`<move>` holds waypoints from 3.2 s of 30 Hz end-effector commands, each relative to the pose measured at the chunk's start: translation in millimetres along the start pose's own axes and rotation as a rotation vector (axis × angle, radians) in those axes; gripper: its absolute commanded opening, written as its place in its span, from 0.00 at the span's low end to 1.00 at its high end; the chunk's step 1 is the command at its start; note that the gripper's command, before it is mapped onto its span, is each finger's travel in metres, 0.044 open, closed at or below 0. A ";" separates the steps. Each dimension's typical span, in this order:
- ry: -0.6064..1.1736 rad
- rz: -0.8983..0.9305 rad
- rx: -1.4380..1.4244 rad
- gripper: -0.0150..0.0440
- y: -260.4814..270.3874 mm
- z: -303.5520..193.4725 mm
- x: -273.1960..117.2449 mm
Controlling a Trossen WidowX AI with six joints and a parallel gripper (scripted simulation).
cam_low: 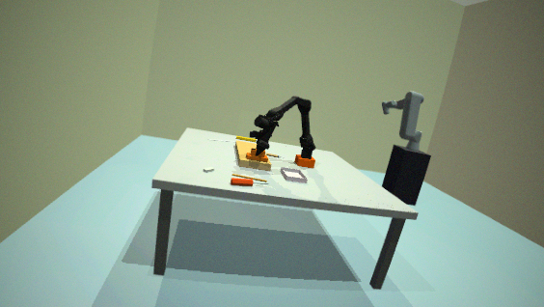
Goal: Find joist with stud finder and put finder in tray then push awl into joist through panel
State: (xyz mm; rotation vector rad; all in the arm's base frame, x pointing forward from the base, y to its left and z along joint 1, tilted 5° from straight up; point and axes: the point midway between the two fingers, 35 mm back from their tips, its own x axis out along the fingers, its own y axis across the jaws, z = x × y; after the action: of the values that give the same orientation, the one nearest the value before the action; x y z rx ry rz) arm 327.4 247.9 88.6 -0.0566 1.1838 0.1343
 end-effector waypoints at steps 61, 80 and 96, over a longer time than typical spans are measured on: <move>-0.002 -0.002 -0.008 0.25 -129.0 1.4 1.3; -0.002 -0.007 -0.010 0.25 -180.9 1.7 1.1; -0.002 -0.012 -0.012 0.25 -224.6 2.1 0.7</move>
State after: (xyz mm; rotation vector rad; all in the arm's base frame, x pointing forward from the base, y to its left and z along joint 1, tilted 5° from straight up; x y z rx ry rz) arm 358.3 35.0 83.1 -0.0717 1.1816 0.1381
